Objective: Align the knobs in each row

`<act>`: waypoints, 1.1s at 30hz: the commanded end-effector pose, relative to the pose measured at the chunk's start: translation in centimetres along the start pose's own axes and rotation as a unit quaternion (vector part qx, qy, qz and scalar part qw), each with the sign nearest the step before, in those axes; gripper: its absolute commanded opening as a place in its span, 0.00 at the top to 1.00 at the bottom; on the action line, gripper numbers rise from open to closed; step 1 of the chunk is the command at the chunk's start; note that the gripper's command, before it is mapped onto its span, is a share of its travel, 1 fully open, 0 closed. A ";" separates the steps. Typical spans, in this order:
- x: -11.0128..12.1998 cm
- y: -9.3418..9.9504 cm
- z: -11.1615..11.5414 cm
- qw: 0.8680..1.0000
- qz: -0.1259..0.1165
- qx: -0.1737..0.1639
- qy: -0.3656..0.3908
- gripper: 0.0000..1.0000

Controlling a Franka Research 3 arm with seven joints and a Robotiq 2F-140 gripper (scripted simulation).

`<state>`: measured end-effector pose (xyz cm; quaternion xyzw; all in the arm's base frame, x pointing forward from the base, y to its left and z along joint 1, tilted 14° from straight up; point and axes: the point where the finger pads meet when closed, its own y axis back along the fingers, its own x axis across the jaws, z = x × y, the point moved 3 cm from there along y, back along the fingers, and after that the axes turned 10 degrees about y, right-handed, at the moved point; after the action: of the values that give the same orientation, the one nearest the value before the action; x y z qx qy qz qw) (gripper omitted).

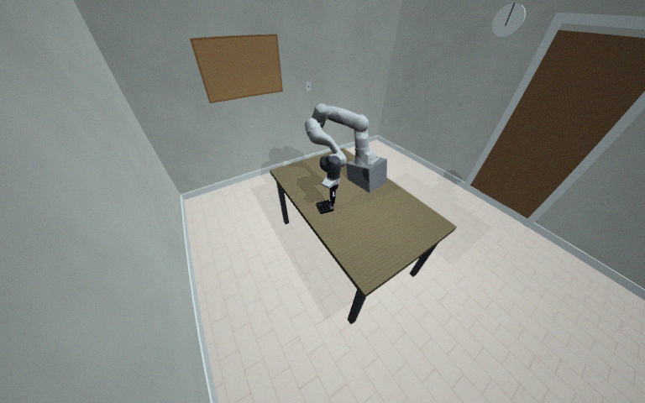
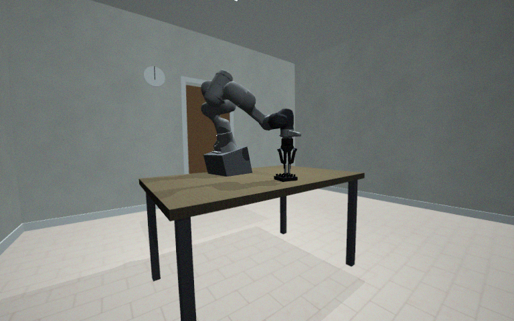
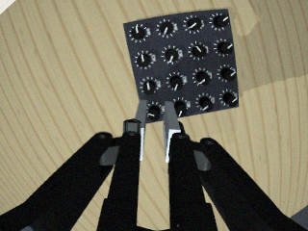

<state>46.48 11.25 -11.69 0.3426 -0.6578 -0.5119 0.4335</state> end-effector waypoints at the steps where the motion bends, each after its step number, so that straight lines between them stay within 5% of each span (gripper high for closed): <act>1: -0.1 0.0 -0.1 1.000 -0.002 0.001 -0.003 0.88; 33: -0.1 0.0 -0.1 1.000 -0.002 0.001 -0.003 0.95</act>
<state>46.49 11.26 -11.70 0.3427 -0.6578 -0.5120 0.4333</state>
